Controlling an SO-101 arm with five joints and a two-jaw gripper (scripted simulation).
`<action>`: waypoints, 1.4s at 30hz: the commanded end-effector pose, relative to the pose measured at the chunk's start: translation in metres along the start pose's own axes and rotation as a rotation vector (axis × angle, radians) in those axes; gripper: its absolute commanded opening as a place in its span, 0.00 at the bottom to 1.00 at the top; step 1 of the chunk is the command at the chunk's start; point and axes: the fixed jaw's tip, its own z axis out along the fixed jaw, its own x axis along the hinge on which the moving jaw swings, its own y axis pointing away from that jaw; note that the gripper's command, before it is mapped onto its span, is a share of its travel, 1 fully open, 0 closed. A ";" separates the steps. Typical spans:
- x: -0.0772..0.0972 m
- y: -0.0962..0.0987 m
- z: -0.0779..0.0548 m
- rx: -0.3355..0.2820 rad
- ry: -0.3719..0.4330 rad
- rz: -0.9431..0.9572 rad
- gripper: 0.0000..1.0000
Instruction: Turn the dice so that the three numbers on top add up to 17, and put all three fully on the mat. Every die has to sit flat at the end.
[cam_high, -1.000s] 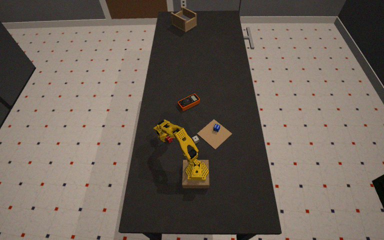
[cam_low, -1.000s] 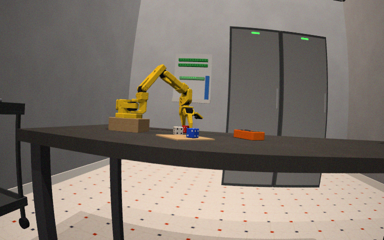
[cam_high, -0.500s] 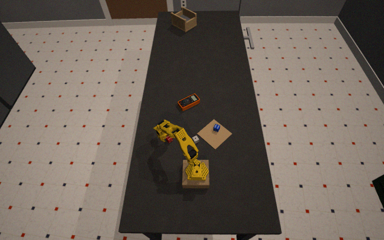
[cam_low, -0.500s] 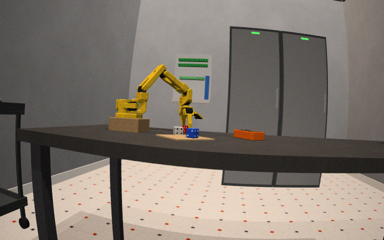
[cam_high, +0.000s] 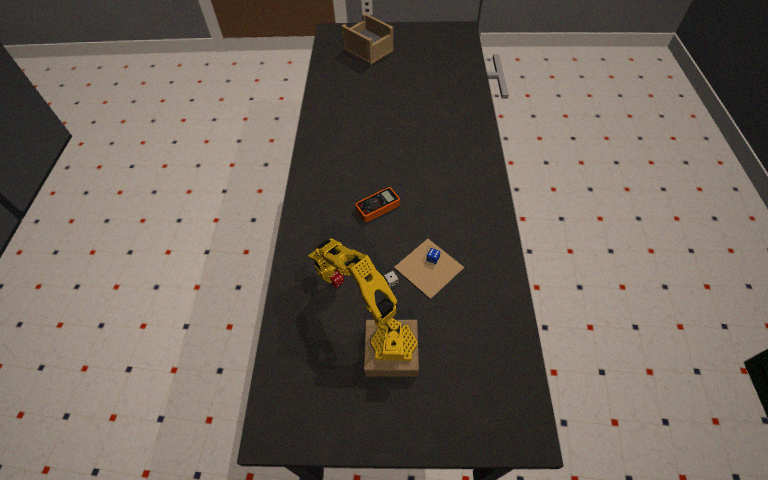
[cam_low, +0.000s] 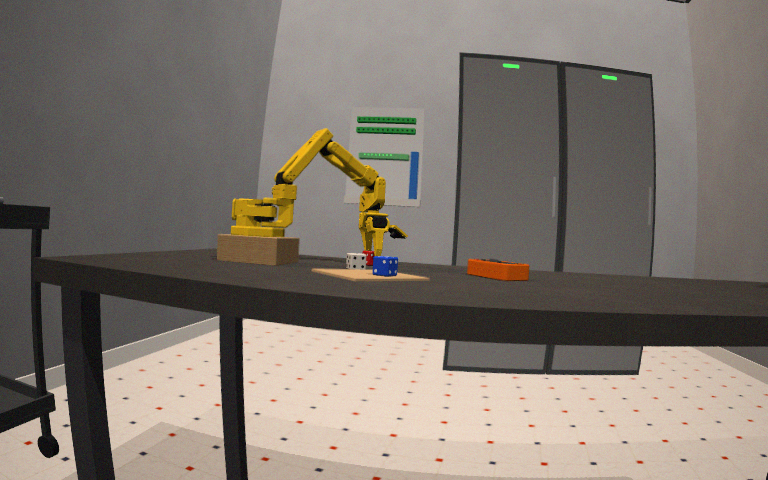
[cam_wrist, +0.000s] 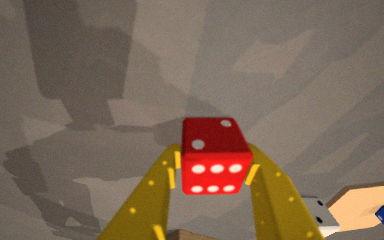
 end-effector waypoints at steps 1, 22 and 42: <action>0.006 -0.003 0.006 0.000 0.029 0.000 0.18; 0.006 -0.004 0.006 0.000 0.029 0.000 0.07; 0.005 -0.003 -0.007 0.000 0.029 0.000 0.00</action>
